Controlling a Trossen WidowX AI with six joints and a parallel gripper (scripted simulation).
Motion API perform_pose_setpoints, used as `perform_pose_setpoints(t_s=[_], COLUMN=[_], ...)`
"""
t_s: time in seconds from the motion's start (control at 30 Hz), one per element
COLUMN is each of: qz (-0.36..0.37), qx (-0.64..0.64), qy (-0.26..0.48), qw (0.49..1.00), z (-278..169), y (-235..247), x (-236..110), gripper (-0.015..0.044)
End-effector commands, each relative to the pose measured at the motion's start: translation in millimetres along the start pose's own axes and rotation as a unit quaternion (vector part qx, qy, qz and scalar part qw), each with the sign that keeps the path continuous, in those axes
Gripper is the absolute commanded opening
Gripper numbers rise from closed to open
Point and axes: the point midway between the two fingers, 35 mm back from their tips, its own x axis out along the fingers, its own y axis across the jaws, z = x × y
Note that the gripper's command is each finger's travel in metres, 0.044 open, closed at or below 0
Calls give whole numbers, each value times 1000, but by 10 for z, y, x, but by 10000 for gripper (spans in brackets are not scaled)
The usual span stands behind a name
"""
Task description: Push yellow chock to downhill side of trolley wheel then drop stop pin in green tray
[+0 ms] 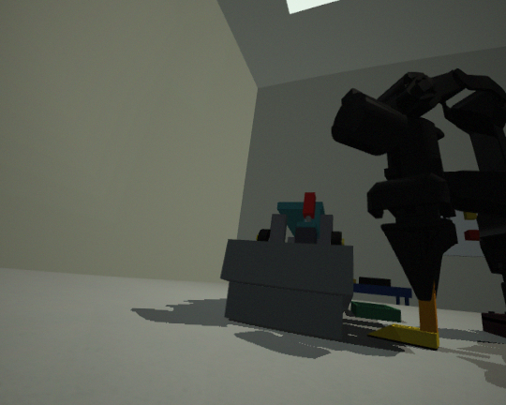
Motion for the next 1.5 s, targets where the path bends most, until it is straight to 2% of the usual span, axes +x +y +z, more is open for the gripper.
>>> perform_pose_setpoints(t_s=[0.0,0.3,0.43,0.73,0.77,1.47], qz=[4,4,1,1,1,3], qx=[-1,-1,0,0,0,-1], qy=[1,1,-1,-1,-1,1], qw=[1000,1000,1000,1000,1000,1000], z=[-4,-3,2,2,2,24], y=[12,17,7,7,7,14], x=[68,186,154,154,146,-622], gripper=[190,190,85,25,0,0])
